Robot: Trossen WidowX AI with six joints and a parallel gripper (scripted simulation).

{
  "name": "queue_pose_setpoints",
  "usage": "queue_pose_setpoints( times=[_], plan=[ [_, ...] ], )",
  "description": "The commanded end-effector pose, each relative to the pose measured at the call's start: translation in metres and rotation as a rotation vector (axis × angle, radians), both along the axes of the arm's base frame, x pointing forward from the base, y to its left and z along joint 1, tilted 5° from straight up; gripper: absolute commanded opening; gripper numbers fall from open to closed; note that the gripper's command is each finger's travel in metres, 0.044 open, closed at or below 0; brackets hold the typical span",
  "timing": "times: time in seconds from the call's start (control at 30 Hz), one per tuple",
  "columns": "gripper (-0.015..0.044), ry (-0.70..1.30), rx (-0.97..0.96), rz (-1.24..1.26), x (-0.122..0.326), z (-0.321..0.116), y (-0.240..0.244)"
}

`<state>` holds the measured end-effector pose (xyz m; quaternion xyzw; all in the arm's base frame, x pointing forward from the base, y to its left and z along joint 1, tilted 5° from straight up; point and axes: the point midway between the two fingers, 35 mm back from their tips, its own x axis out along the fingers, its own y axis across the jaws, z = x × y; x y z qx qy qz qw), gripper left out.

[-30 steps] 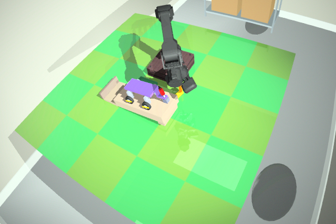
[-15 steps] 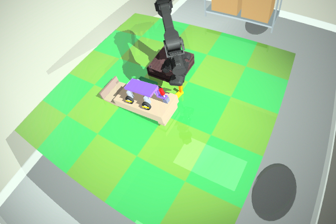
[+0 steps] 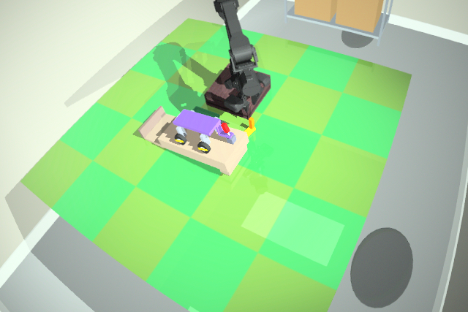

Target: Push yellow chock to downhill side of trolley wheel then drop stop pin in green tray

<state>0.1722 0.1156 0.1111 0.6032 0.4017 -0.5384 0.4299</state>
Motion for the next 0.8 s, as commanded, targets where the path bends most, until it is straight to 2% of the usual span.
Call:
queue_pose_setpoints(
  times=[0.0,0.4,0.77],
  plan=[
    [0.0190,-0.004,-0.006,-0.019,0.000,-0.005,-0.001],
    [0.0190,-0.004,-0.006,-0.019,0.003,-0.043,-0.001],
    [0.0190,-0.004,-0.006,-0.019,0.004,-0.053,-0.001]
  ],
)
